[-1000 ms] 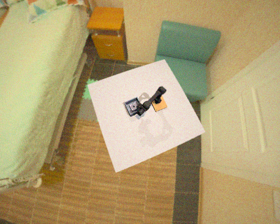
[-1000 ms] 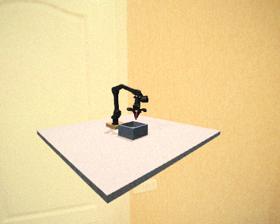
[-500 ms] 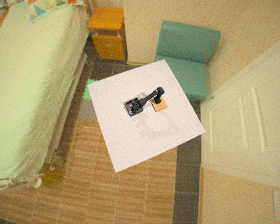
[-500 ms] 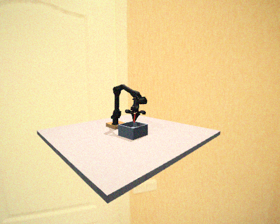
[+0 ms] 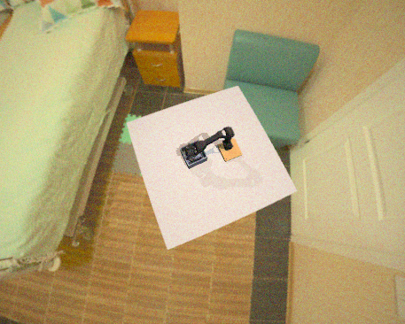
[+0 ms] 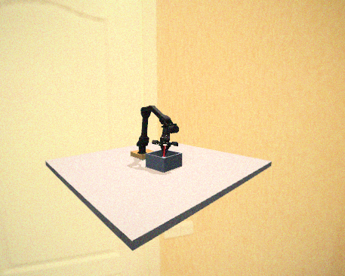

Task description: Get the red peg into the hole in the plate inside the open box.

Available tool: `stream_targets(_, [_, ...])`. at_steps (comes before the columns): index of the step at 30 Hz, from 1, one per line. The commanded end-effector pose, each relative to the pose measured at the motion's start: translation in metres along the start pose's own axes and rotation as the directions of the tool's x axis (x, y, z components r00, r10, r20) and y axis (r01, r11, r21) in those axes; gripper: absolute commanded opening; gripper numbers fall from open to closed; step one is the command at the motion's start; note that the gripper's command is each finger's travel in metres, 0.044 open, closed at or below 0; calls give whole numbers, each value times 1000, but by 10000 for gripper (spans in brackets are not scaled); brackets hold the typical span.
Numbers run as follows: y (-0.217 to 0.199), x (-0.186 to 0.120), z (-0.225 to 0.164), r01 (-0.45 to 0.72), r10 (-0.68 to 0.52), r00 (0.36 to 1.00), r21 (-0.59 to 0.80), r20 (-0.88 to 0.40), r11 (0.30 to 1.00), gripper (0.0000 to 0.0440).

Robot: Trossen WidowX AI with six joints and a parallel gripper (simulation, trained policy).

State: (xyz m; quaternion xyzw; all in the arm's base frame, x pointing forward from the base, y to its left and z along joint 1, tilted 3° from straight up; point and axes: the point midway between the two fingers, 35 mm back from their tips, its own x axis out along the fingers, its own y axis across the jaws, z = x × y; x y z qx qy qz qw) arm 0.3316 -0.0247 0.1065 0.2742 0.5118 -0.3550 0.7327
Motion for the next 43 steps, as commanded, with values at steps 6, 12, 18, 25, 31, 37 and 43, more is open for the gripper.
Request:
stream_targets(6, [-1, 24, -5, 1, -6, 998, -76, -68, 997, 103])
stream_targets(12, [2, 25, 5, -7, -1, 997, -107, -82, 994, 166])
stream_targets(18, [13, 17, 19, -26, 14, 995, -118, -97, 993, 206])
stream_targets(25, [29, 10, 28, -42, 24, 990, -123, -141, 991, 355])
stream_targets(31, [48, -1, 34, -89, 66, 980, -114, -185, 990, 440])
stream_targets(37, [71, -14, 40, -154, 128, 972, -124, -199, 980, 440])
stream_targets(43, [91, -26, 43, -213, 184, 962, -137, -200, 967, 440])
